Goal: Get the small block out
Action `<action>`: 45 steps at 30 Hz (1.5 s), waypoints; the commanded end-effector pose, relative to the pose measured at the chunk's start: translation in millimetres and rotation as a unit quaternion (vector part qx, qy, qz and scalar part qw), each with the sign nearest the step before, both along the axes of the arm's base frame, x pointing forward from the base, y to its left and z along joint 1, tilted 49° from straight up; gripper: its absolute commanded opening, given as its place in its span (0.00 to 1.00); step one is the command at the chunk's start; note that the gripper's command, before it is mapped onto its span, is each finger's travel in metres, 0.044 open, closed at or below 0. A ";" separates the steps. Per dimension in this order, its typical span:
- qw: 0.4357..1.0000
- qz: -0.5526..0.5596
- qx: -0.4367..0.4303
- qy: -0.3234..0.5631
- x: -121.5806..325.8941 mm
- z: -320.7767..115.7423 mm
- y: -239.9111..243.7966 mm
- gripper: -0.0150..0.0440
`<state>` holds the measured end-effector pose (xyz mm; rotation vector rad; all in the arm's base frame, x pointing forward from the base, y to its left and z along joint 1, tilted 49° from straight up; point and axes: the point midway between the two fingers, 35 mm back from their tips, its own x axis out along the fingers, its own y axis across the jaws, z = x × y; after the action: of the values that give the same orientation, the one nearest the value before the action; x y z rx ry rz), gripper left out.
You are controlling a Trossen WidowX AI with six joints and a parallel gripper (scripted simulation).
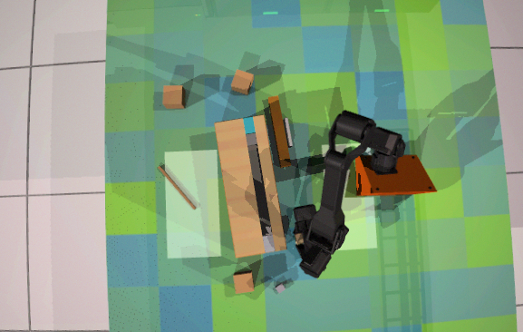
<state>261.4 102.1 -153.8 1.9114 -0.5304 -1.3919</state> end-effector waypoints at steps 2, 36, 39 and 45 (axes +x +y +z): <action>1.000 -0.002 0.008 -0.006 3.6 10.4 13.0 0.25; 0.978 0.168 0.031 0.122 -25.6 122.9 47.1 0.25; 0.978 0.168 0.031 0.122 -25.6 122.9 47.1 0.25; 0.978 0.168 0.031 0.122 -25.6 122.9 47.1 0.25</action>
<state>236.7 149.0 -32.3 1.7455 -0.0497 -1.4003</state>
